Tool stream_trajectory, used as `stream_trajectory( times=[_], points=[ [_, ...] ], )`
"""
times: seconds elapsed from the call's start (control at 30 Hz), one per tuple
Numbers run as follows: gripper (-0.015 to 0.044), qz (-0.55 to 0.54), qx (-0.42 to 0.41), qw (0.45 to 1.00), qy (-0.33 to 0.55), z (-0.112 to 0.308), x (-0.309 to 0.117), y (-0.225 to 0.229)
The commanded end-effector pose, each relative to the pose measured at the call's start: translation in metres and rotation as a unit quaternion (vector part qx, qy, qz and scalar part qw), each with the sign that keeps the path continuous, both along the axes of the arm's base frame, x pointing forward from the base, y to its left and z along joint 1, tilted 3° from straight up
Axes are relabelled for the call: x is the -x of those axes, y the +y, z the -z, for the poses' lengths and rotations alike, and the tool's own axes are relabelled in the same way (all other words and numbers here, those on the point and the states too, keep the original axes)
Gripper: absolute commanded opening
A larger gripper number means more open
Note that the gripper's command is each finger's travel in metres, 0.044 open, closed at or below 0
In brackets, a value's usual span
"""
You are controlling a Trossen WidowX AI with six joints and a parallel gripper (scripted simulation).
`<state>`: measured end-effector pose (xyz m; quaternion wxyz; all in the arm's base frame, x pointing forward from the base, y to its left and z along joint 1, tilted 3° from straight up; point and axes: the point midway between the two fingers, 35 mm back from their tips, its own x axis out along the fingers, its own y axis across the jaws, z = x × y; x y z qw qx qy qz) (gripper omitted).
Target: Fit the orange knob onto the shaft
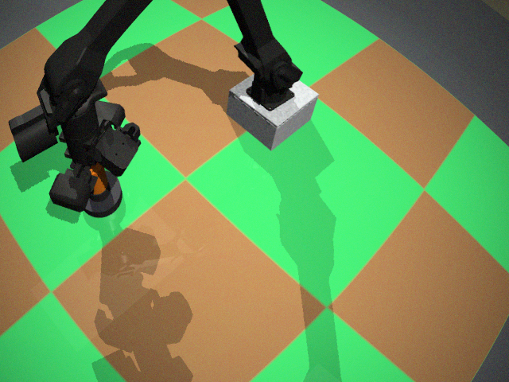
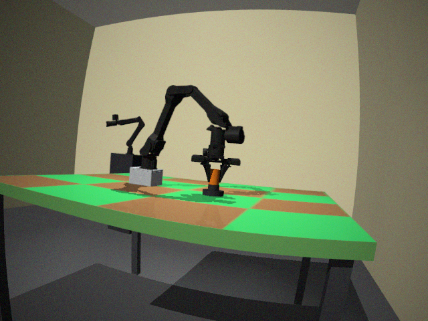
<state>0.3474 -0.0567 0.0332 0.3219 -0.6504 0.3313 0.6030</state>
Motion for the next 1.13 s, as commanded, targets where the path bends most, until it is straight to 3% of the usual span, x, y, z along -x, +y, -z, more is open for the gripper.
stream_trajectory(
  times=[0.0,0.33,0.53,0.73,1.1],
  points=[
    [0.0184,0.0,0.0,1.0,0.0,-0.001,0.0,0.0],
    [0.044,0.0,0.0,1.0,0.0,-0.001,0.0,0.0],
    [0.044,0.0,0.0,1.0,0.0,-0.011,-0.001,0.0],
    [0.044,0.0,0.0,1.0,0.0,-0.094,0.005,0.004],
    [0.044,0.0,0.0,1.0,0.0,-0.097,0.002,0.003]
  ],
)
